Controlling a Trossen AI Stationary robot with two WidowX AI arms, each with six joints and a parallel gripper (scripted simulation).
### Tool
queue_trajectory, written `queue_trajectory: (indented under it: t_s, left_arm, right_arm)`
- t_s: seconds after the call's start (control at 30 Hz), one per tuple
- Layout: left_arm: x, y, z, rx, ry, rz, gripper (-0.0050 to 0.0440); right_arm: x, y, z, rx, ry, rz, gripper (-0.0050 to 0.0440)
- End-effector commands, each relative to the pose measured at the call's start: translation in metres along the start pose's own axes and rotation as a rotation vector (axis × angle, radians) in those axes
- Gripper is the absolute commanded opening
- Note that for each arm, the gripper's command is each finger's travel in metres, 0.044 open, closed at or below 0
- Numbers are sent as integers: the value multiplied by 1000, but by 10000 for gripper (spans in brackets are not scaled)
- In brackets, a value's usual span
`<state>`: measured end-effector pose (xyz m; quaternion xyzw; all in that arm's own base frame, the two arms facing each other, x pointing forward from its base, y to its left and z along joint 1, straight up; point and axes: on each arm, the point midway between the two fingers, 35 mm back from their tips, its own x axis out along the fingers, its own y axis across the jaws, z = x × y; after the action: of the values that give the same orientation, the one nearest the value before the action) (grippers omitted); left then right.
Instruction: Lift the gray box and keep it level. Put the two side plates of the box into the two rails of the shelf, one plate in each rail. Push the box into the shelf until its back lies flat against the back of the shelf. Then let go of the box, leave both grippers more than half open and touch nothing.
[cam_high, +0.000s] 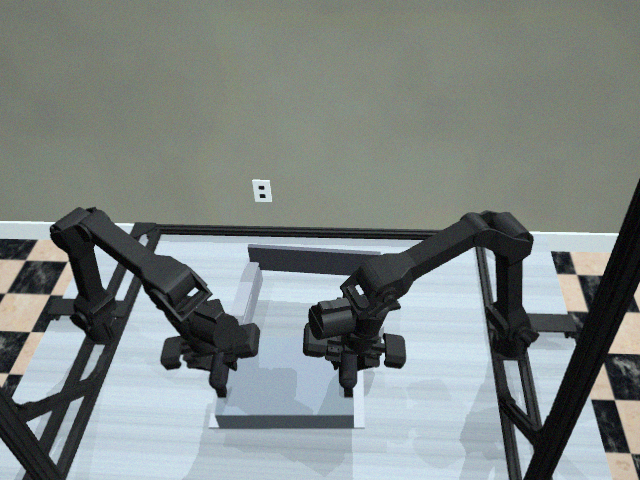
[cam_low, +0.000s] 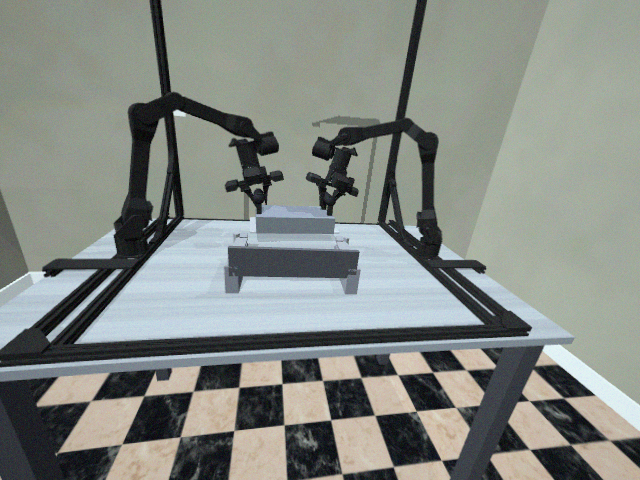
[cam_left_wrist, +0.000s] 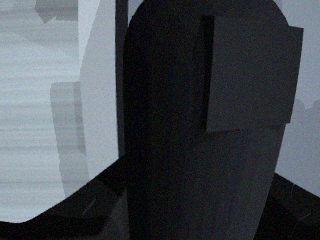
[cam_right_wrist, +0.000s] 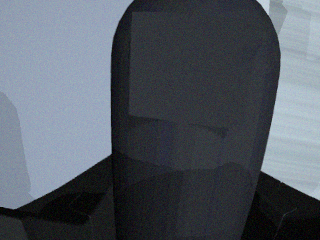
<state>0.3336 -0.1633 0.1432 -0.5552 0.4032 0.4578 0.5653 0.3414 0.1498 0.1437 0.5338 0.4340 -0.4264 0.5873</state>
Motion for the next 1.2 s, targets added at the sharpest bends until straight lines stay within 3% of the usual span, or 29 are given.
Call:
queue_trajectory:
  t_s: [0.0, 0.5, 0.9, 1.17]
  left_arm:
    - [-17, -11, 0, -9, 22, -38, 0]
    - [-47, -22, 41, 30, 33, -39, 0]
    - [-52, -26, 67, 89, 50, -43, 0]
    - [-52, -26, 67, 90, 50, -43, 0]
  right_arm:
    - [-17, 10, 0, 5, 18, 40, 0]
    - [-51, 9, 25, 44, 7, 38, 0]
    - [-59, 6, 42, 103, -10, 36, 0]
    - [-59, 6, 42, 104, -11, 36, 0]
